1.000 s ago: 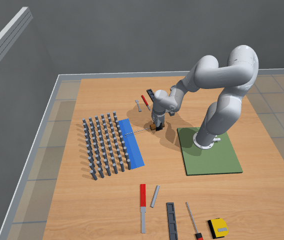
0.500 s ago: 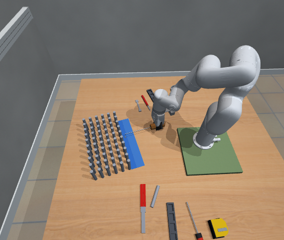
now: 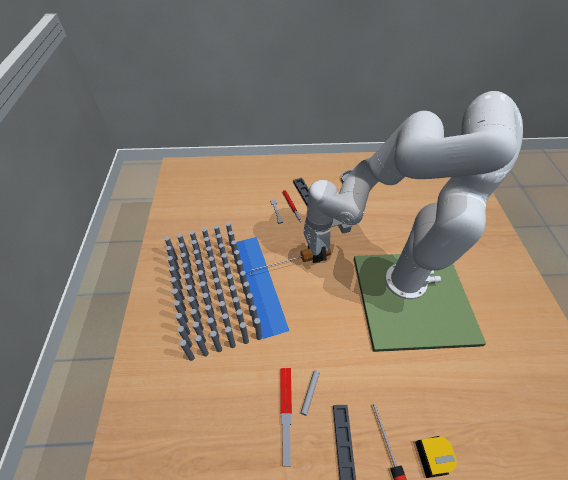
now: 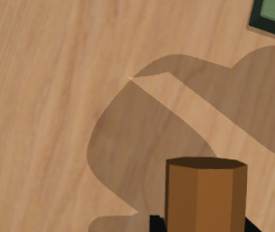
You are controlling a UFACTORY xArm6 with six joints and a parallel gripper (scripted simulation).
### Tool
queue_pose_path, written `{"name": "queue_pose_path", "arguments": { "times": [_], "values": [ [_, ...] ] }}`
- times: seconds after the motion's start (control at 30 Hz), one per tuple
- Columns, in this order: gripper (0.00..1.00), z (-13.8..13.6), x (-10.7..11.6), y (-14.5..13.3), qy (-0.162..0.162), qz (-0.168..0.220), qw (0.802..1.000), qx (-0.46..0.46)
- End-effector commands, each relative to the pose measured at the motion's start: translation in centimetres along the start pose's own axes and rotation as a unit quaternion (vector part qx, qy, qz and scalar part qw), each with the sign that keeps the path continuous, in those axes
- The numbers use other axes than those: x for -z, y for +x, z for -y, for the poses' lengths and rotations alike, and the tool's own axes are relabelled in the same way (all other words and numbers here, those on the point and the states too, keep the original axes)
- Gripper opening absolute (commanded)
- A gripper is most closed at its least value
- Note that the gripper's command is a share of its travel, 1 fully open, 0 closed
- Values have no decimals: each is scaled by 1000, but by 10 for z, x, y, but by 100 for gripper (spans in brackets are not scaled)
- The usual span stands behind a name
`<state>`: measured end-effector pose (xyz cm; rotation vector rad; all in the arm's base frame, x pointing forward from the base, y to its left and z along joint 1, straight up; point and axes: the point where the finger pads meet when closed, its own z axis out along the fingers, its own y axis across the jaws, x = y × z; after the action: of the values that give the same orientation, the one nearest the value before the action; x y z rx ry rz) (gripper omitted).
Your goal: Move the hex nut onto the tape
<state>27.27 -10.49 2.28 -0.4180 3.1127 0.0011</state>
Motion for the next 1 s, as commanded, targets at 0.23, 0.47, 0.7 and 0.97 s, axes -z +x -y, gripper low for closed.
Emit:
{"name": "queue_pose_path", "arguments": {
  "times": [0.23,0.47,0.7,0.97],
  "values": [
    [0,-14,1,-1,1,1,1000,0],
    [0,-27,1,-1,1,1,1000,0],
    [0,-36,1,-1,1,1,1000,0],
    [0,-45,1,-1,1,1,1000,0]
  ]
}}
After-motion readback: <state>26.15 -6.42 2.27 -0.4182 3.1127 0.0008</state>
